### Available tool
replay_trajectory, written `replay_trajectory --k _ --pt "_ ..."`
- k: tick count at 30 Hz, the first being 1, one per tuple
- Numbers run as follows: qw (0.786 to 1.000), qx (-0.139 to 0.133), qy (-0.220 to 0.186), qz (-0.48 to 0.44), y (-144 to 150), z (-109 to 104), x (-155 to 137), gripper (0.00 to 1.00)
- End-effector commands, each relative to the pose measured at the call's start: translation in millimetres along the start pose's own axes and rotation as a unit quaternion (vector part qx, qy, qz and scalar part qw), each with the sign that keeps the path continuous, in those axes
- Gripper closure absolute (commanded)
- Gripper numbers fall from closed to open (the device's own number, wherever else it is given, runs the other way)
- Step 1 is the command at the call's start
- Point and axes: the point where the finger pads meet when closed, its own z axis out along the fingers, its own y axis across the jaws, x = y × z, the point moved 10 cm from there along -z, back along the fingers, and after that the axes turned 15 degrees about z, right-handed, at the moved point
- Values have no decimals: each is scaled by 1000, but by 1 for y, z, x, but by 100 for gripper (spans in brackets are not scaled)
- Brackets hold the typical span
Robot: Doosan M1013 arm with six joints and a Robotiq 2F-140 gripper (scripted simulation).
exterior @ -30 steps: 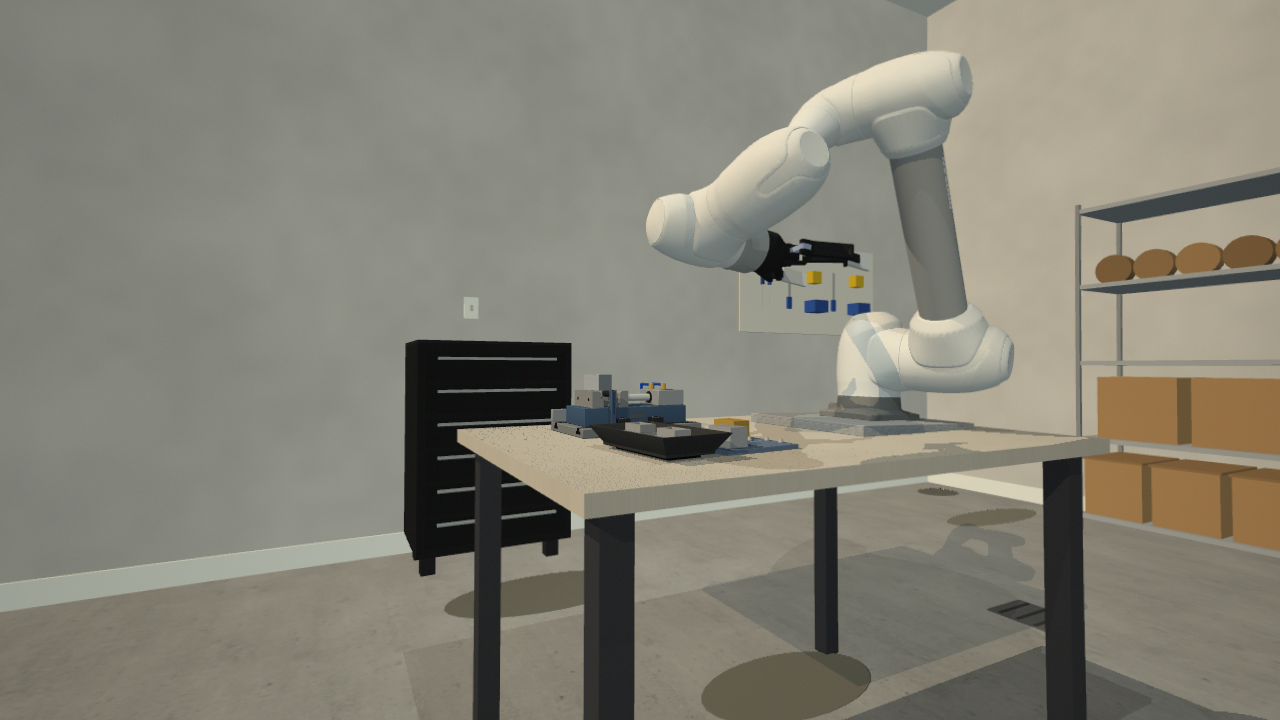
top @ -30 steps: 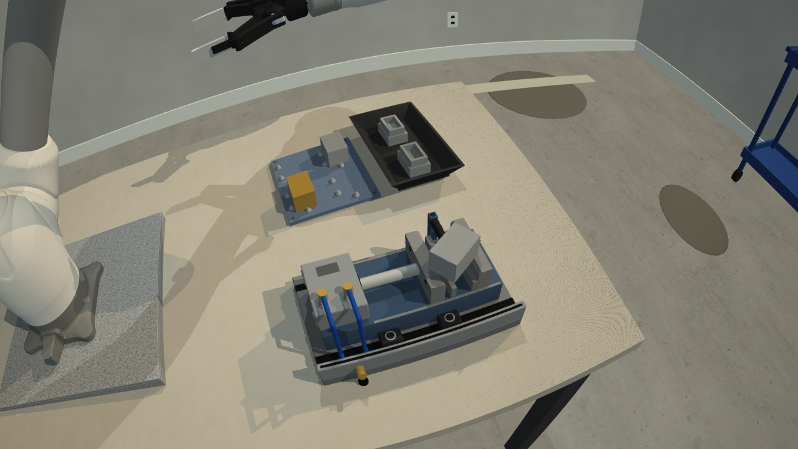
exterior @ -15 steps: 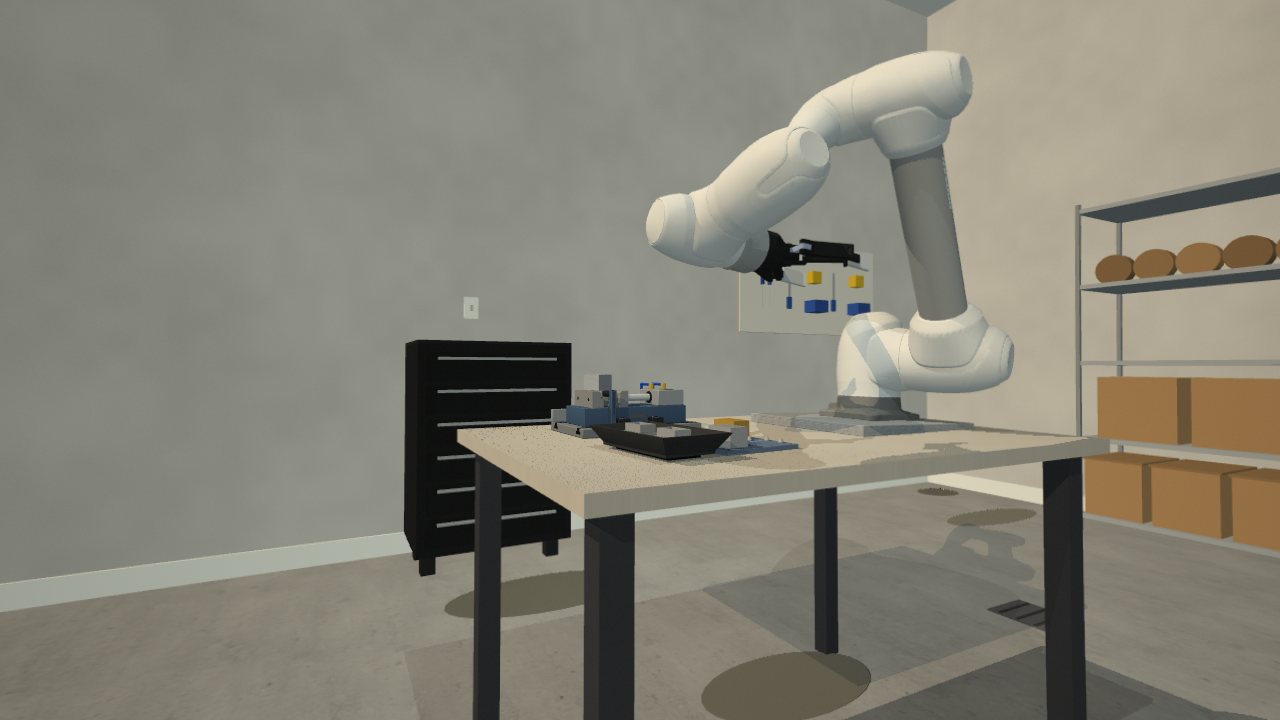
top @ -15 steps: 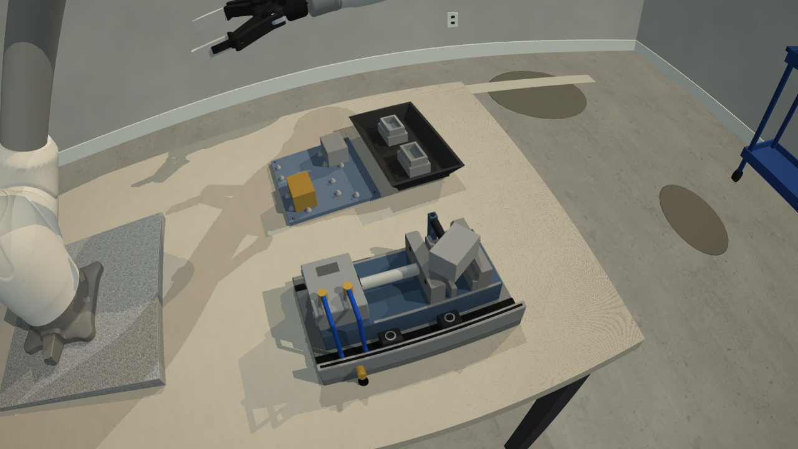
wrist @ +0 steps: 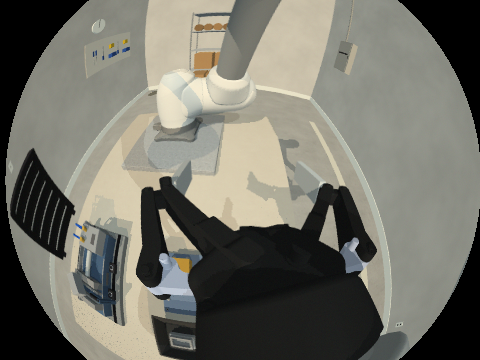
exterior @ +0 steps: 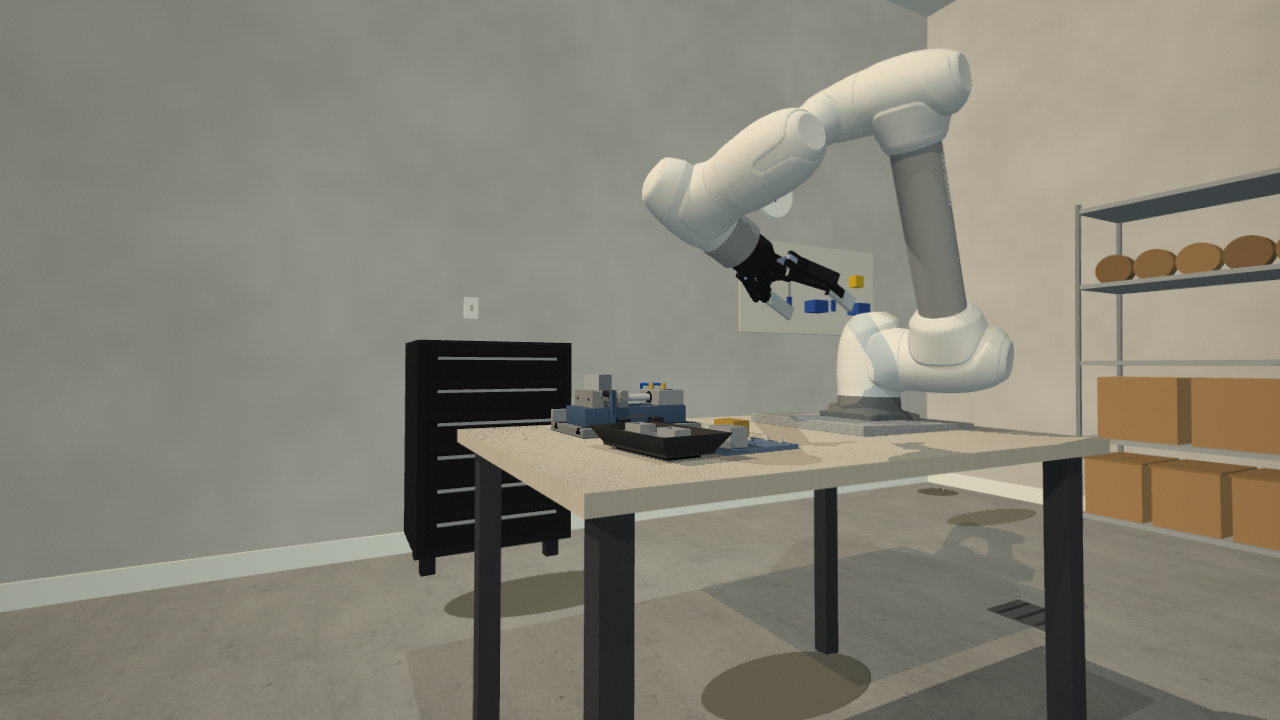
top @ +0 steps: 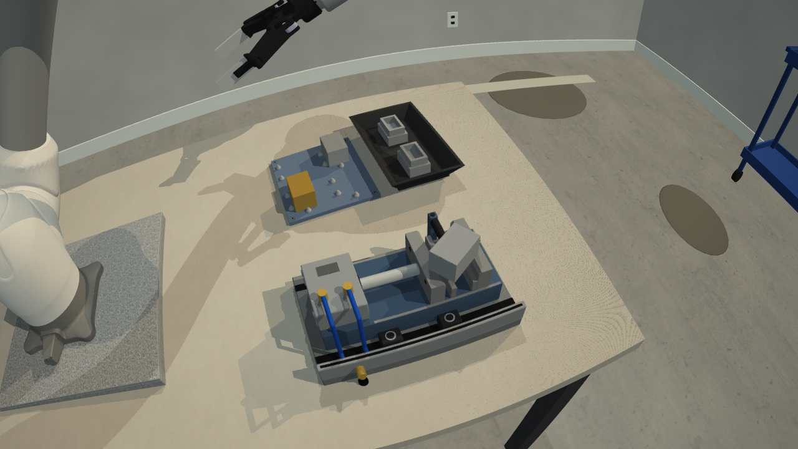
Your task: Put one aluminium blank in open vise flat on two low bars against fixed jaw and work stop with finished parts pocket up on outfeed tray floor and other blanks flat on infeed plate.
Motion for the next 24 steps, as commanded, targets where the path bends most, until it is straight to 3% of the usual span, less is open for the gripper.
replay_trajectory --k 1,2,9,16,18,19,24 --pt "999 -14 -48 5 -1 -6 -12 0" --pt "995 -27 -95 10 -2 -15 -24 0" --pt "978 -56 -199 18 -5 -40 -48 0" --pt "948 -84 -307 23 -12 -76 -69 0" --pt "948 -84 -307 23 -12 -76 -69 0" --pt "932 -95 -349 25 -15 -93 -76 0" --pt "905 -109 -411 26 -21 -120 -83 0"
